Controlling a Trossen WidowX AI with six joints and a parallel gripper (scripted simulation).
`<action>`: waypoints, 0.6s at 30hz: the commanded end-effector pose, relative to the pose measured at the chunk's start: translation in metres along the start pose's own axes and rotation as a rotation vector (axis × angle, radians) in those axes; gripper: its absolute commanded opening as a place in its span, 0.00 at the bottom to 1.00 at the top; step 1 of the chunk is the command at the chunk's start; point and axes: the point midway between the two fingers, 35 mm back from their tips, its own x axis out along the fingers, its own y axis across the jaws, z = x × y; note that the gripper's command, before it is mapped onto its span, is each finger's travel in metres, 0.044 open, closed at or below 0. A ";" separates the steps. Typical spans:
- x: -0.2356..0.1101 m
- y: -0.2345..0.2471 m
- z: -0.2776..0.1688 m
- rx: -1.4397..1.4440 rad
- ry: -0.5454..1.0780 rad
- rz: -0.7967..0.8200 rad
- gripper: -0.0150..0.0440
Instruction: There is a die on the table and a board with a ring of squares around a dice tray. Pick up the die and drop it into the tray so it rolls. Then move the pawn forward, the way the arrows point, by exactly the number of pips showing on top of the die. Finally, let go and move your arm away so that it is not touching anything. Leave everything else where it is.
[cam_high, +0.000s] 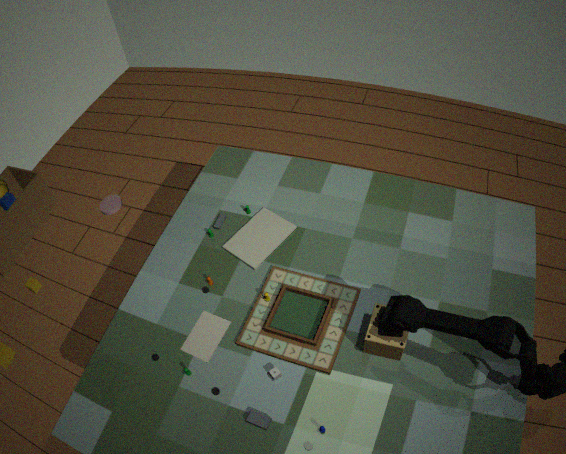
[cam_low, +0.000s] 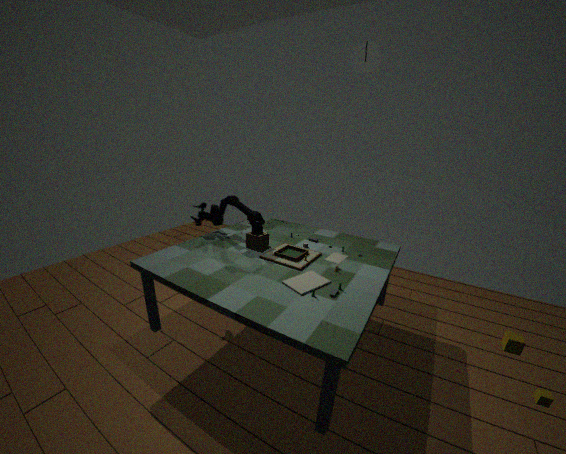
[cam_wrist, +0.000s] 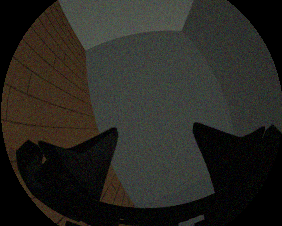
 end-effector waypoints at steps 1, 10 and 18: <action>-0.001 0.000 -0.001 0.003 0.003 0.001 0.89; -0.053 -0.026 -0.092 0.210 0.230 0.041 0.72; -0.136 -0.052 -0.181 0.451 0.506 0.027 0.72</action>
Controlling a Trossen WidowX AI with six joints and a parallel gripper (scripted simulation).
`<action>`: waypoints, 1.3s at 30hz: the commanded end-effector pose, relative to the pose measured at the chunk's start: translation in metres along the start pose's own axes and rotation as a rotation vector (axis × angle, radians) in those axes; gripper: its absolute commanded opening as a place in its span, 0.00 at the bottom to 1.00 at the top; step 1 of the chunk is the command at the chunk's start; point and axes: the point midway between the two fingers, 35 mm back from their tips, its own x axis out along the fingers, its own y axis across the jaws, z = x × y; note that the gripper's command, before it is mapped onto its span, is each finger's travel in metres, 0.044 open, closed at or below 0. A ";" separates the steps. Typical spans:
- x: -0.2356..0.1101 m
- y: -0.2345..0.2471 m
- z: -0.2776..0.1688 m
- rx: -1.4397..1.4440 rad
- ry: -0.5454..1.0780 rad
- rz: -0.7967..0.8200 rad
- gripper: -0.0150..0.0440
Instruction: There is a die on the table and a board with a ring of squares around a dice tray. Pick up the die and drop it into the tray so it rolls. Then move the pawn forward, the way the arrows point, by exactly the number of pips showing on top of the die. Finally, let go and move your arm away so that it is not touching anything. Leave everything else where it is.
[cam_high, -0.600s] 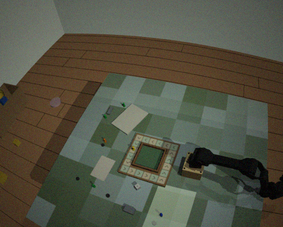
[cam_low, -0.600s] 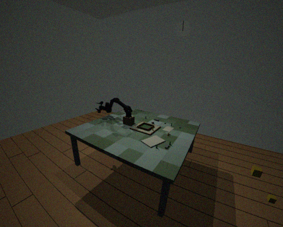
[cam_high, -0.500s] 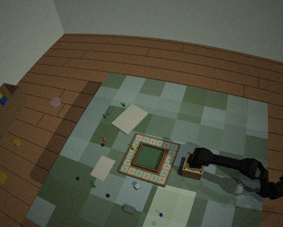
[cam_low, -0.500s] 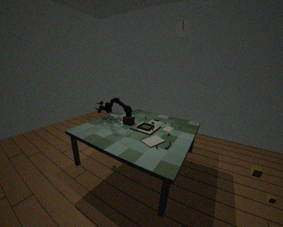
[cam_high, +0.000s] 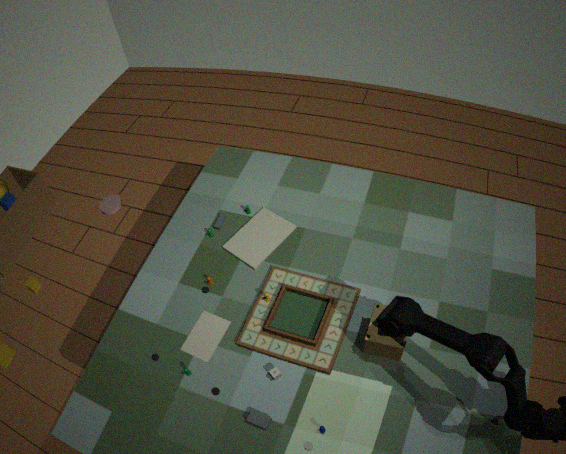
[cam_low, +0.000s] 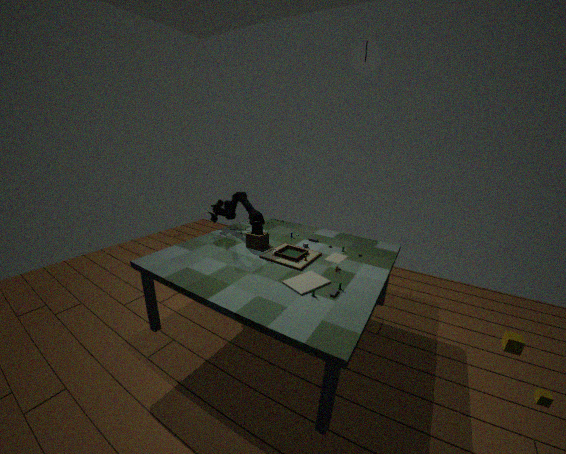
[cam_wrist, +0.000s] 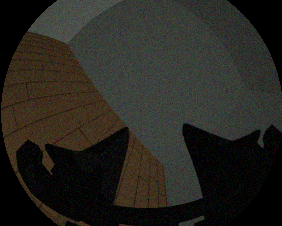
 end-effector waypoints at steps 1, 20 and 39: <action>-0.037 -0.027 -0.059 0.161 0.169 -0.011 0.72; -0.252 -0.127 -0.222 0.826 0.742 -0.306 0.72; -0.532 -0.154 -0.252 1.460 1.157 -0.943 0.72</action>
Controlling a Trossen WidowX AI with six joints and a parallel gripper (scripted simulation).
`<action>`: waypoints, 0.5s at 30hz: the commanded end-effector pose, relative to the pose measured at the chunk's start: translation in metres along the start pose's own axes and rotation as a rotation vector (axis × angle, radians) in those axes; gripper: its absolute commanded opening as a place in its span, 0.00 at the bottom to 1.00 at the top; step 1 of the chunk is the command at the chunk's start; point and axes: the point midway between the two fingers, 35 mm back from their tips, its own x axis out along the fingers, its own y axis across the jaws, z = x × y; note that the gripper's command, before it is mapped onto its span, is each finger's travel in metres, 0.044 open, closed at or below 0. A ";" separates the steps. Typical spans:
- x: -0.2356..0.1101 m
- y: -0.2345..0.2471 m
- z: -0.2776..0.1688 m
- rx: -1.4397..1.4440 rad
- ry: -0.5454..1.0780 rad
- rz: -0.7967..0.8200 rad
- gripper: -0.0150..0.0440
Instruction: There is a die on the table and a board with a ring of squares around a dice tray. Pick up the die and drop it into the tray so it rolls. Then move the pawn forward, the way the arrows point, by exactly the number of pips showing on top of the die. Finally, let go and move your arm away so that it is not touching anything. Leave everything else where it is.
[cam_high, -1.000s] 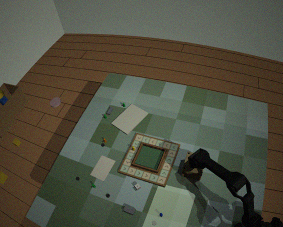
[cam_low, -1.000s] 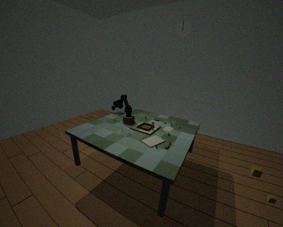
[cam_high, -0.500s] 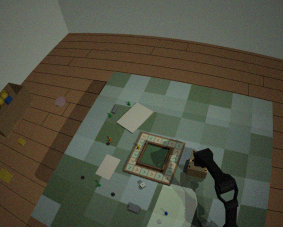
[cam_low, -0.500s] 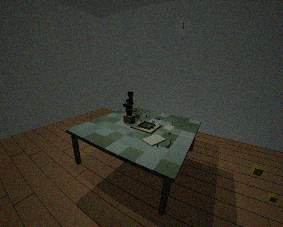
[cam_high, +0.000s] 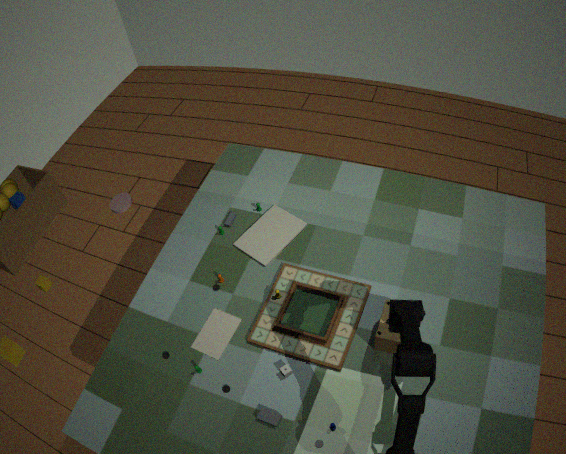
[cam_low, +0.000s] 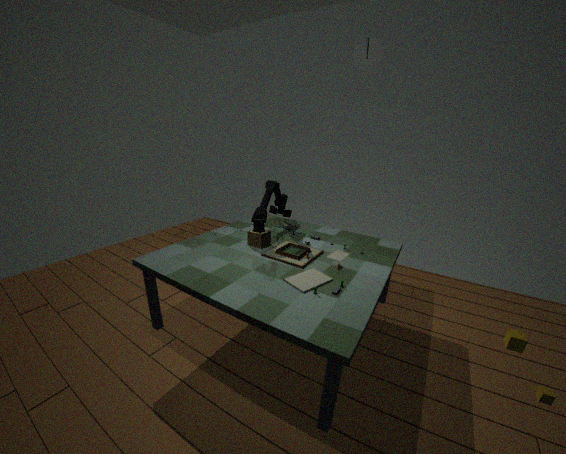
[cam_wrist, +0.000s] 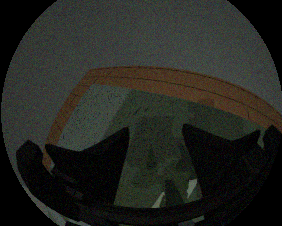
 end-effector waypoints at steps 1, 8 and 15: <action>-0.030 -0.059 -0.023 0.213 0.081 -0.123 0.72; -0.092 -0.142 -0.046 0.531 0.121 -0.311 0.72; -0.168 -0.208 -0.081 0.885 0.129 -0.510 0.72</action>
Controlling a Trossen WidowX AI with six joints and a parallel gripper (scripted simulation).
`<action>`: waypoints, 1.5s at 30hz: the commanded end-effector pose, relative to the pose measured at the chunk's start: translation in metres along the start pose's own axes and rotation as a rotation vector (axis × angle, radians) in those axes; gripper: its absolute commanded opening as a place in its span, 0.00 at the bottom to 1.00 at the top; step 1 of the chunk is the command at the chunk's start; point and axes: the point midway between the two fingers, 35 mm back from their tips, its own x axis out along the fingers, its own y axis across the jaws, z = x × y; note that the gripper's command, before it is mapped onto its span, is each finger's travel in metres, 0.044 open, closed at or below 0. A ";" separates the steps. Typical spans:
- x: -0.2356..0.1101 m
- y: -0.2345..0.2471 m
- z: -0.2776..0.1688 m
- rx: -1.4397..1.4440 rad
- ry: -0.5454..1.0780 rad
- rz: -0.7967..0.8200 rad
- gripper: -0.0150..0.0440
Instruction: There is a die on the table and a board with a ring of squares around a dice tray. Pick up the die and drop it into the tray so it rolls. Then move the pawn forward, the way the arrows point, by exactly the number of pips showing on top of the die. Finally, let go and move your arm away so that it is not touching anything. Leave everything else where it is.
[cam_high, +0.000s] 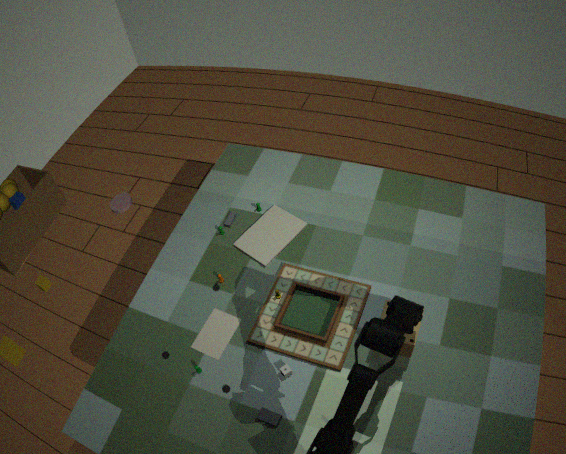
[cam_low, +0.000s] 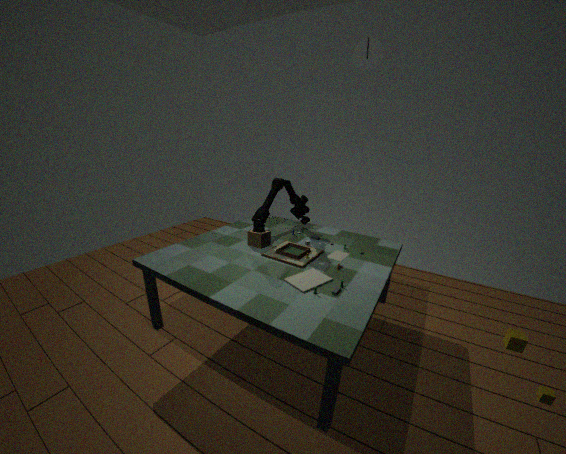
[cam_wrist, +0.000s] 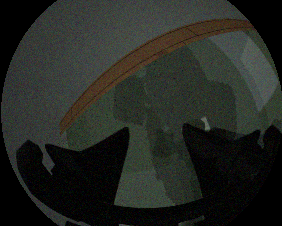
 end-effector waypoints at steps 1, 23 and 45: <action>-0.030 -0.068 0.000 0.263 0.022 -0.137 0.72; -0.227 -0.286 -0.110 1.576 0.002 -0.721 0.72; -0.233 -0.293 -0.138 1.690 0.006 -0.764 0.72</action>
